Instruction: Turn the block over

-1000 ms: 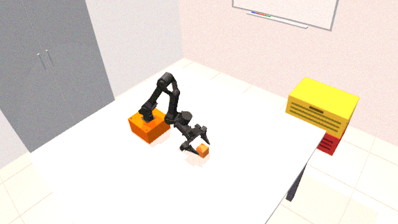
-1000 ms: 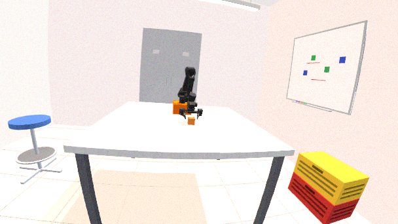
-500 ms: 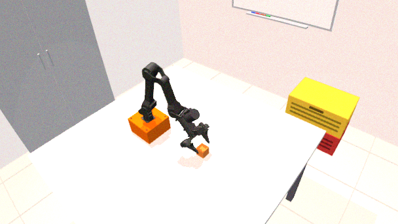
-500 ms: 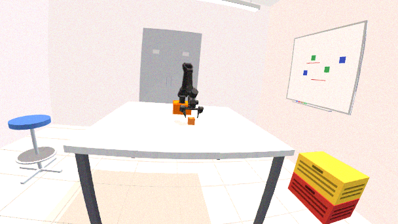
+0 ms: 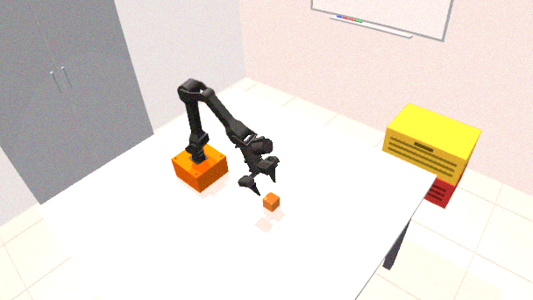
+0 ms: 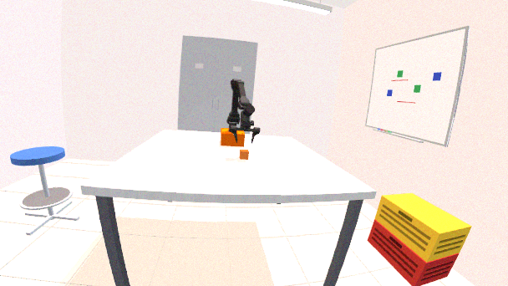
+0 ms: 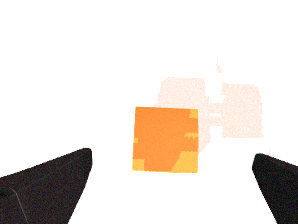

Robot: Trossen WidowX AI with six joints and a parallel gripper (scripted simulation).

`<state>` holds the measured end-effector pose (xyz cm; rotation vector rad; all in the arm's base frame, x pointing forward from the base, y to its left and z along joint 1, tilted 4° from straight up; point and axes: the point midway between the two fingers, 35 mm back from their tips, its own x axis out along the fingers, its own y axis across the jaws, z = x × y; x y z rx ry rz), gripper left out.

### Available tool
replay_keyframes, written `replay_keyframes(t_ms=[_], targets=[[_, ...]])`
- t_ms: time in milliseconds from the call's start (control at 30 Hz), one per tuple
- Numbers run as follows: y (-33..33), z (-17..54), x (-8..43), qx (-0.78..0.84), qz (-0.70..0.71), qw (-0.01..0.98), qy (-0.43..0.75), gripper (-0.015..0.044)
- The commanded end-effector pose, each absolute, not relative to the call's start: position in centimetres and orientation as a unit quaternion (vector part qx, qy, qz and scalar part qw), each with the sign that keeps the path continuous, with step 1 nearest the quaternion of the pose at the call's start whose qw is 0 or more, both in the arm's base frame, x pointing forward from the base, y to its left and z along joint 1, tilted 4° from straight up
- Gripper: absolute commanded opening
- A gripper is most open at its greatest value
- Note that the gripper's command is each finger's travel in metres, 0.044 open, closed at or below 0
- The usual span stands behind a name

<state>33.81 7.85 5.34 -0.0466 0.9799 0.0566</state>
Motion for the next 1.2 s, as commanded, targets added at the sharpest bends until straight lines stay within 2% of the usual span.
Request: replay_keyframes(t_ms=[0,400,1167], targets=[[8.1,6.0,35.0,-0.022,0.028,0.859,0.511,0.044],[8.2,8.5,36.6,-0.023,0.024,0.744,0.668,0.044],[8.2,3.0,37.3,-0.023,0.024,0.742,0.67,0.044]])
